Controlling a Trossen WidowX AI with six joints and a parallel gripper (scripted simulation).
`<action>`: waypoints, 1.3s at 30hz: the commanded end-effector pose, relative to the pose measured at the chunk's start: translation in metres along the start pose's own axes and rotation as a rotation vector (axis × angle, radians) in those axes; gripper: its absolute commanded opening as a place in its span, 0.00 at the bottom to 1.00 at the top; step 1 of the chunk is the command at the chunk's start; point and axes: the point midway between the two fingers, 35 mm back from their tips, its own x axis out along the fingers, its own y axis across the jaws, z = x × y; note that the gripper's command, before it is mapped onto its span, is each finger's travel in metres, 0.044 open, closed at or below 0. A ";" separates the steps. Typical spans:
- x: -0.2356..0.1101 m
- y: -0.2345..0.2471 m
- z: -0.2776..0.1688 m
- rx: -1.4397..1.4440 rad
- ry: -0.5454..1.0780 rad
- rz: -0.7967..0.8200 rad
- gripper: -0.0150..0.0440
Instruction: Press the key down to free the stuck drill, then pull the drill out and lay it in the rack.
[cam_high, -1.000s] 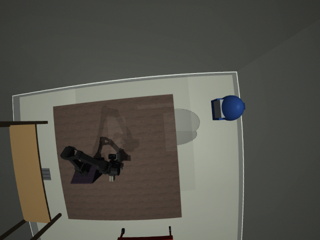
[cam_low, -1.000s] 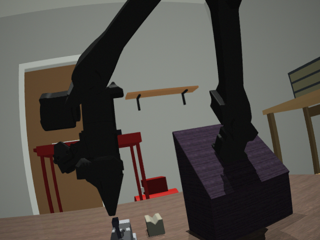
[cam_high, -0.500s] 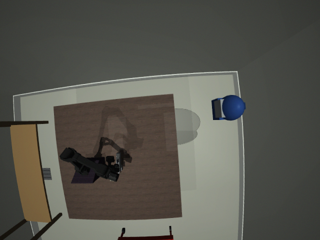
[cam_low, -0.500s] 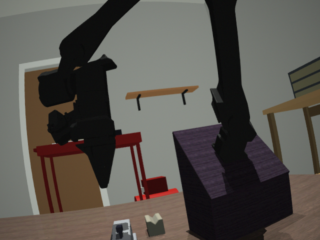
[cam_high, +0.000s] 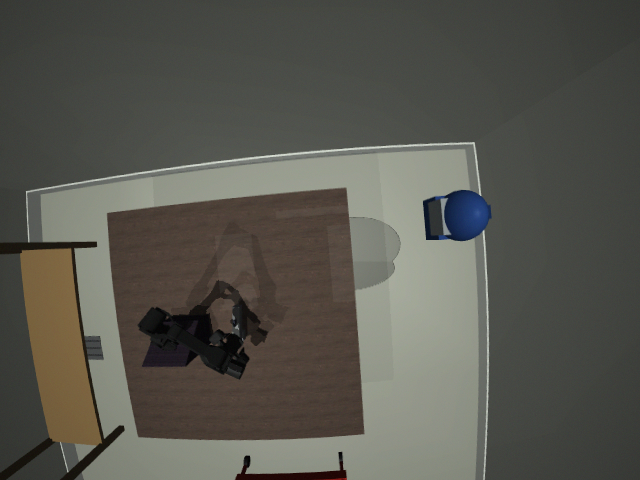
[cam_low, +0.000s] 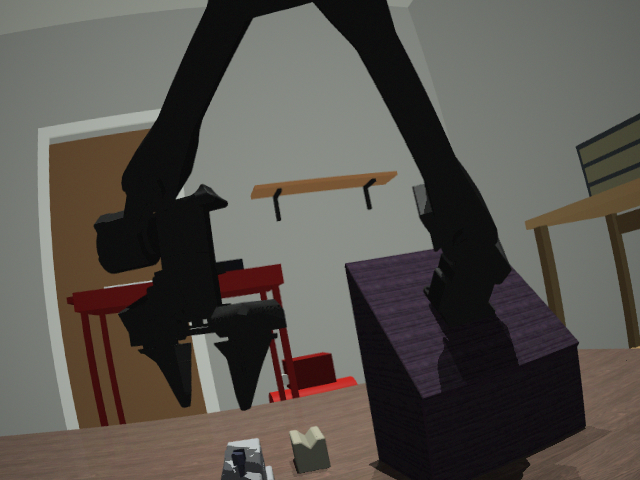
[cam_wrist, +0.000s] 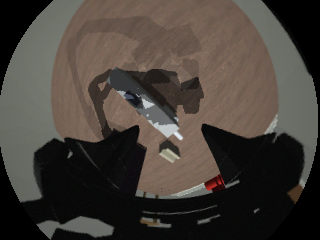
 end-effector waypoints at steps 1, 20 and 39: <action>0.035 -0.031 -0.052 -0.524 0.005 0.004 1.00; 0.049 -0.039 -0.072 -0.741 0.004 0.007 1.00; 0.068 -0.036 -0.068 -0.740 0.005 0.006 1.00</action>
